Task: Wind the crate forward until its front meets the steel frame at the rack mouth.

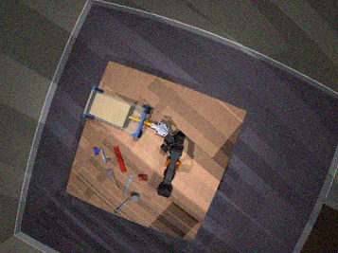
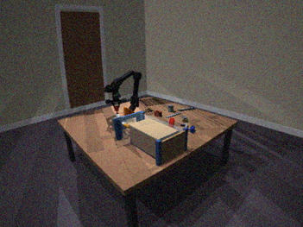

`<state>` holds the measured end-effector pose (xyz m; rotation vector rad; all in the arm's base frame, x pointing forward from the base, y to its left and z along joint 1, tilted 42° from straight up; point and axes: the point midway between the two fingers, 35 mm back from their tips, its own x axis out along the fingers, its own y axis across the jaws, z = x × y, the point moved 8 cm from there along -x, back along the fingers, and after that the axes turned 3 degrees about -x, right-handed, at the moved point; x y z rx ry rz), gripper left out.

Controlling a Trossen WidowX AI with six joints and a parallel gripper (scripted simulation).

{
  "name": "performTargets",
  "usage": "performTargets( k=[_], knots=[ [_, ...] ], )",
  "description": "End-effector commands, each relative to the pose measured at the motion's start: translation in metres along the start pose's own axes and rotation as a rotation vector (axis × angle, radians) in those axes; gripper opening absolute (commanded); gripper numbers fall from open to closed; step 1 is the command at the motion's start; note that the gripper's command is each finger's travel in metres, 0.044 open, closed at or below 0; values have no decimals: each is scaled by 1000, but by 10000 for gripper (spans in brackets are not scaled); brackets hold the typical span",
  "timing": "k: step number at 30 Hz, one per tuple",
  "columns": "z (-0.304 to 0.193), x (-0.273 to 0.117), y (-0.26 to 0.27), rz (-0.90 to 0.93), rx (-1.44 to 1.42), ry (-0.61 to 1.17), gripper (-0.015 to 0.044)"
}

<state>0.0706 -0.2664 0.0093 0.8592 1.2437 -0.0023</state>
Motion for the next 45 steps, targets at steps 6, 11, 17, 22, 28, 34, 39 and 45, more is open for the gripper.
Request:
performTargets(
  k=[6,11,17,22,28,34,39,45],
  knots=[
    [1,4,-17,-7,-5,15,0],
    [3,5,-25,-8,-6,14,0],
    [6,6,-34,-9,-6,14,0],
    [9,8,-41,-10,-6,14,0],
    [14,10,-49,-10,-7,13,0],
    [22,14,-59,-11,-7,12,0],
    [34,19,-72,-12,-8,11,0],
    [42,23,-78,-12,-9,10,0]
  ],
)
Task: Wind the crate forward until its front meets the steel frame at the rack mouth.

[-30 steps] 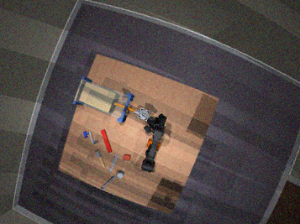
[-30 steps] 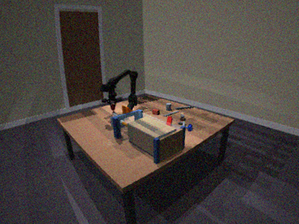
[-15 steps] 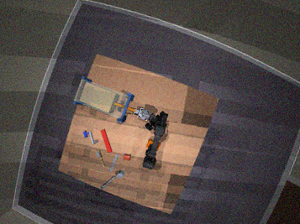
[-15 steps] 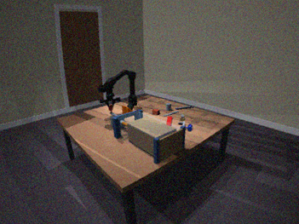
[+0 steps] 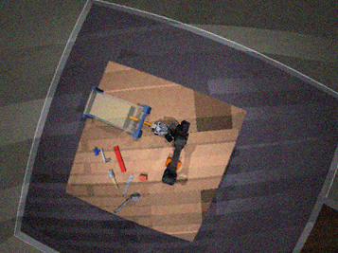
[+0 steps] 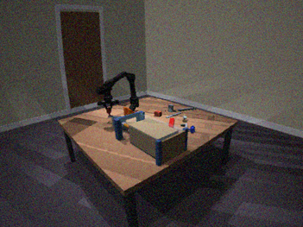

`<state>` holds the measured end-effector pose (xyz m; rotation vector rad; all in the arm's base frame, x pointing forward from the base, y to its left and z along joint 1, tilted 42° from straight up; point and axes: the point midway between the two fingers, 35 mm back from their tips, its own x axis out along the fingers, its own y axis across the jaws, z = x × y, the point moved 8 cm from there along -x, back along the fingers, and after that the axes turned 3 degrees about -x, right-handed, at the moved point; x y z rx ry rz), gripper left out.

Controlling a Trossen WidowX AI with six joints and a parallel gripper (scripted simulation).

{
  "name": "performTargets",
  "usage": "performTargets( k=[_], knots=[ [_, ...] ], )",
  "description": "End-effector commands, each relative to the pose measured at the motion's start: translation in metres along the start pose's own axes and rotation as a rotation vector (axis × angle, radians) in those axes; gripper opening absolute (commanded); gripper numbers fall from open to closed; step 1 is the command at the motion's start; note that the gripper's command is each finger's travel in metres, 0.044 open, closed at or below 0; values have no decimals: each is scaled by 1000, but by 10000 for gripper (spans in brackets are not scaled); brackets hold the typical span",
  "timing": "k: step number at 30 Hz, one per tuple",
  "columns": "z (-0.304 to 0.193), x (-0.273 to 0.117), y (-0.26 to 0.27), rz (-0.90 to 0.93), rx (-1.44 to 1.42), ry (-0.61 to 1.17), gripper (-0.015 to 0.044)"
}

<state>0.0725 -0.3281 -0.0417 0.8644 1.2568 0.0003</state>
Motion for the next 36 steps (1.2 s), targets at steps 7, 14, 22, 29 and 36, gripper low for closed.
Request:
performTargets(
  k=[7,14,22,29,36],
  knots=[
    [18,11,-12,-13,-14,-4,0],
    [28,16,-16,-13,-15,-5,0],
    [40,21,-19,-13,-15,-6,0],
    [50,25,-20,-13,-16,-7,0],
    [61,30,-20,-12,-17,-8,0]
  ],
)
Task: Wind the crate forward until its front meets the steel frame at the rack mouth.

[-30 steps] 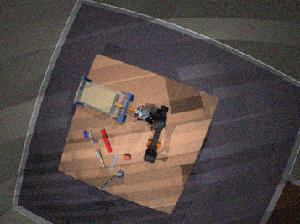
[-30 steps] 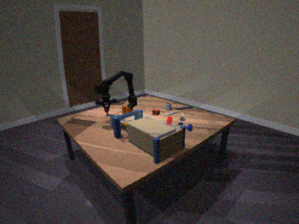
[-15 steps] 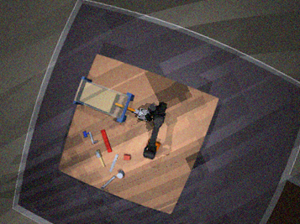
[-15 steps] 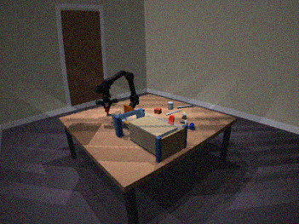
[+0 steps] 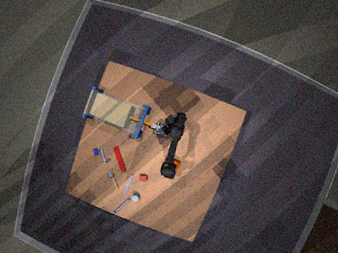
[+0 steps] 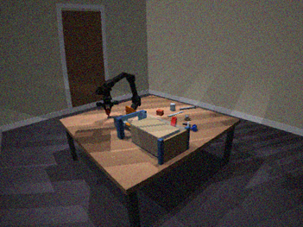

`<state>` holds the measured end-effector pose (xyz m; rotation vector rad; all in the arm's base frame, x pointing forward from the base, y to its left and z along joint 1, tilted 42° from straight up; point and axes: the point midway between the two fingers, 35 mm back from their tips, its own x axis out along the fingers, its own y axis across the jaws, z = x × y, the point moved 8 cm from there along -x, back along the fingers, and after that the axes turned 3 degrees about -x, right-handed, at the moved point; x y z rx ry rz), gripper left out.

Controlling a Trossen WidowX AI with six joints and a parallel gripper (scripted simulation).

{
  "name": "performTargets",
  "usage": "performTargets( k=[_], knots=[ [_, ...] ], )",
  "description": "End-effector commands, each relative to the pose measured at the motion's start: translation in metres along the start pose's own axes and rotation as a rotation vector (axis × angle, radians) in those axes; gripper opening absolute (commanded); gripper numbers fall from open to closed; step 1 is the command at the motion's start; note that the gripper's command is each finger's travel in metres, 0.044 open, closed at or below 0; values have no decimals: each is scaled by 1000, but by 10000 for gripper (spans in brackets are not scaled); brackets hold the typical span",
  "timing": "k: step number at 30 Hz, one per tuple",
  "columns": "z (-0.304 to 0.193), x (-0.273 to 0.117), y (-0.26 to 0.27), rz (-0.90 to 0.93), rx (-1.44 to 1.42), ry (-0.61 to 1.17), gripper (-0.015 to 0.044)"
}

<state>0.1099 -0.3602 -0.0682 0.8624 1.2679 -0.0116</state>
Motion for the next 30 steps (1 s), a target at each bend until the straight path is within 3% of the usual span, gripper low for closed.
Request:
performTargets(
  k=[1,30],
  knots=[
    [15,10,1,0,-23,-14,0],
    [57,28,18,3,-25,-17,0]
  ],
)
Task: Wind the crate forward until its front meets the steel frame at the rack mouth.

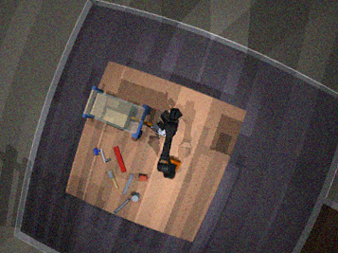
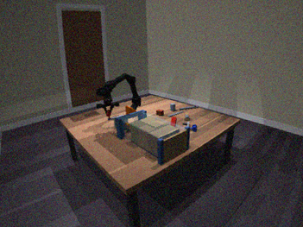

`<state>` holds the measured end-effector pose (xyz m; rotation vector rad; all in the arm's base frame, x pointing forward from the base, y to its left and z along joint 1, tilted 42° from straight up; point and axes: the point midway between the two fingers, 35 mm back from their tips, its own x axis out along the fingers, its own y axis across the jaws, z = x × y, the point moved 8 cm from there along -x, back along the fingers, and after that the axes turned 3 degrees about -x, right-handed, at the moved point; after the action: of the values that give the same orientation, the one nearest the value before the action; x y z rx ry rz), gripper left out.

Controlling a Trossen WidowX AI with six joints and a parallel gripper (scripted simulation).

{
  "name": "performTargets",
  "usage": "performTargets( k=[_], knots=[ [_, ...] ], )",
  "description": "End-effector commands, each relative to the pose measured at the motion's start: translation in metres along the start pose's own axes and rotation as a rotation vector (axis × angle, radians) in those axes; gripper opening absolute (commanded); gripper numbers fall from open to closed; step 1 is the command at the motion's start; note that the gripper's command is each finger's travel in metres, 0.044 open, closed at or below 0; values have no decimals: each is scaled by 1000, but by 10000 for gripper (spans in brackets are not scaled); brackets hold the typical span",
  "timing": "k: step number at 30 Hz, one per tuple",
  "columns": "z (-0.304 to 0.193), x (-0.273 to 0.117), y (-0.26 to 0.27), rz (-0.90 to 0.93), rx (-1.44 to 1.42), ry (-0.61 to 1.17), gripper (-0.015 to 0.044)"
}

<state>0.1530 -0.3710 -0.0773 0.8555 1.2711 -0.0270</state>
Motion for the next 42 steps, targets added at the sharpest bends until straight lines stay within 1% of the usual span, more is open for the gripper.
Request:
performTargets(
  k=[1,28,42],
  knots=[
    [17,11,12,18,-29,-14,0],
    [33,18,27,20,-29,-15,0],
    [45,23,44,22,-30,-15,0]
  ],
)
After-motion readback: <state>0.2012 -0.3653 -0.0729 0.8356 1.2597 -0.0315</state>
